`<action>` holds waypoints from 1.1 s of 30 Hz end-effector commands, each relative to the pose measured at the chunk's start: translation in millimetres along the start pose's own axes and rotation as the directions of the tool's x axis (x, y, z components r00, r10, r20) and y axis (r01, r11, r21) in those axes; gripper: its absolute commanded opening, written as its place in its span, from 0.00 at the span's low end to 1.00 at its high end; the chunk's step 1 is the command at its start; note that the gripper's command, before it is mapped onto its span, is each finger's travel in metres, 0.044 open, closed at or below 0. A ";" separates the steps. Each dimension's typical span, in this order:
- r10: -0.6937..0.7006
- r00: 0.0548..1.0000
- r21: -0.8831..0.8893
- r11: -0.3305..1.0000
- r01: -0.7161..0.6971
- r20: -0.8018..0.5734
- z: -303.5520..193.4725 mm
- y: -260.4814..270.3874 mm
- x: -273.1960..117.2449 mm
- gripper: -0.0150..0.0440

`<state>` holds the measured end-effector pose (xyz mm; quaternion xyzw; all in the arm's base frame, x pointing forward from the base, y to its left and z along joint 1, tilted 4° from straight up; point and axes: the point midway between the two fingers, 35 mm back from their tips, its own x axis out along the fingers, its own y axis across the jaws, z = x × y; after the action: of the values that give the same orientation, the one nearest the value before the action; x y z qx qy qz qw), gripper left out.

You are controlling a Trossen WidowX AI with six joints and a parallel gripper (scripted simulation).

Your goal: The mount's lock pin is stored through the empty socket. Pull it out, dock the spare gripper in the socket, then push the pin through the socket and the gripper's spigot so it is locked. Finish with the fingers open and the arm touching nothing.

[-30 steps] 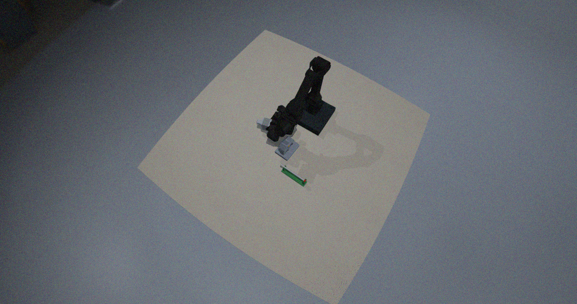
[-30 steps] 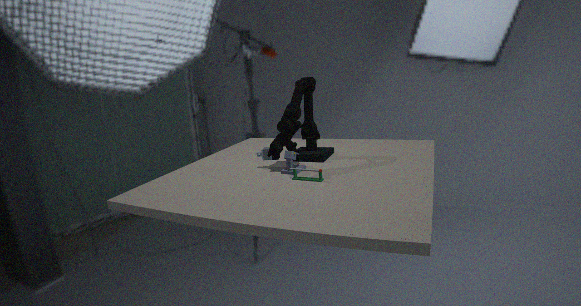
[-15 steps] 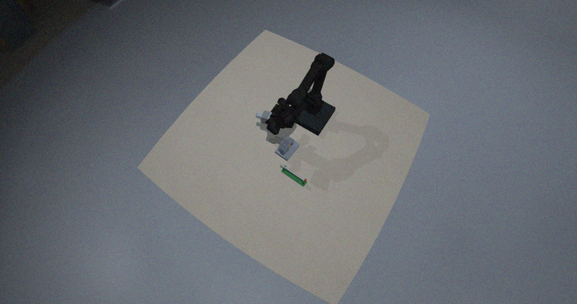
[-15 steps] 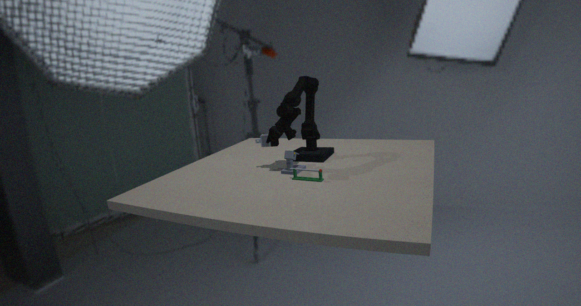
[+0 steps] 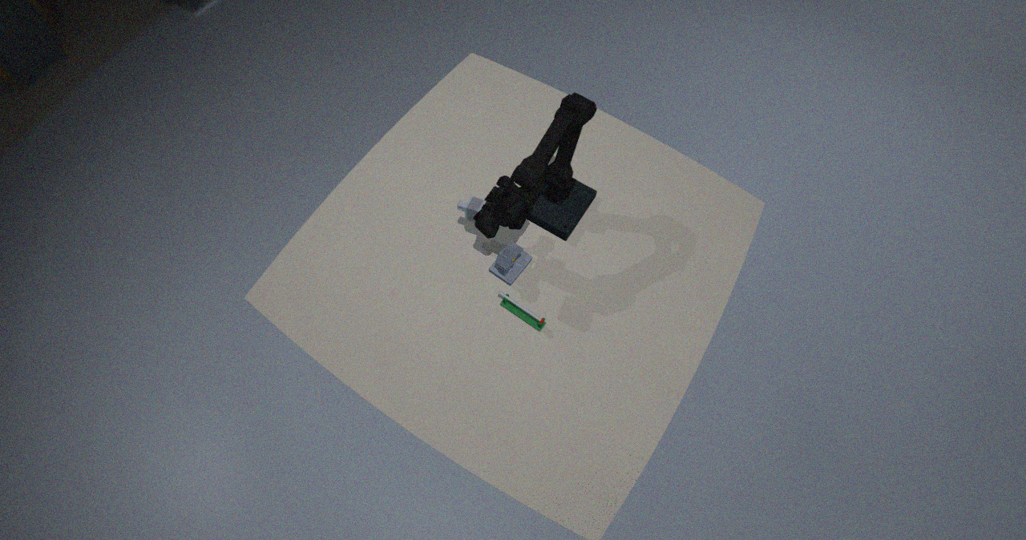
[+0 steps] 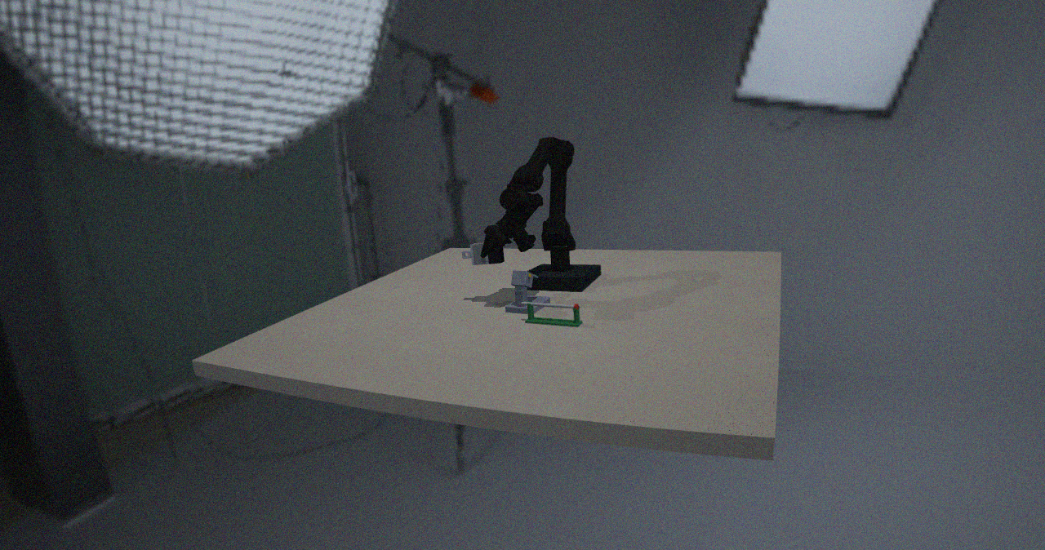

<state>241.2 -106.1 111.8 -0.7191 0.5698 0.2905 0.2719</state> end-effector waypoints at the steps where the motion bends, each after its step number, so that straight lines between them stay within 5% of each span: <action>1: -0.051 0.999 0.105 0.993 0.050 0.000 -0.5 -2.1 -7.0 0.25; 15: -0.220 0.975 0.497 0.851 0.172 0.039 9.1 -5.5 -25.7 0.25; 33: -0.435 0.897 0.865 0.478 0.156 0.079 21.7 -9.5 -50.2 0.25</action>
<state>238.4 -59.3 129.3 -0.5558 0.4755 0.0460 0.6803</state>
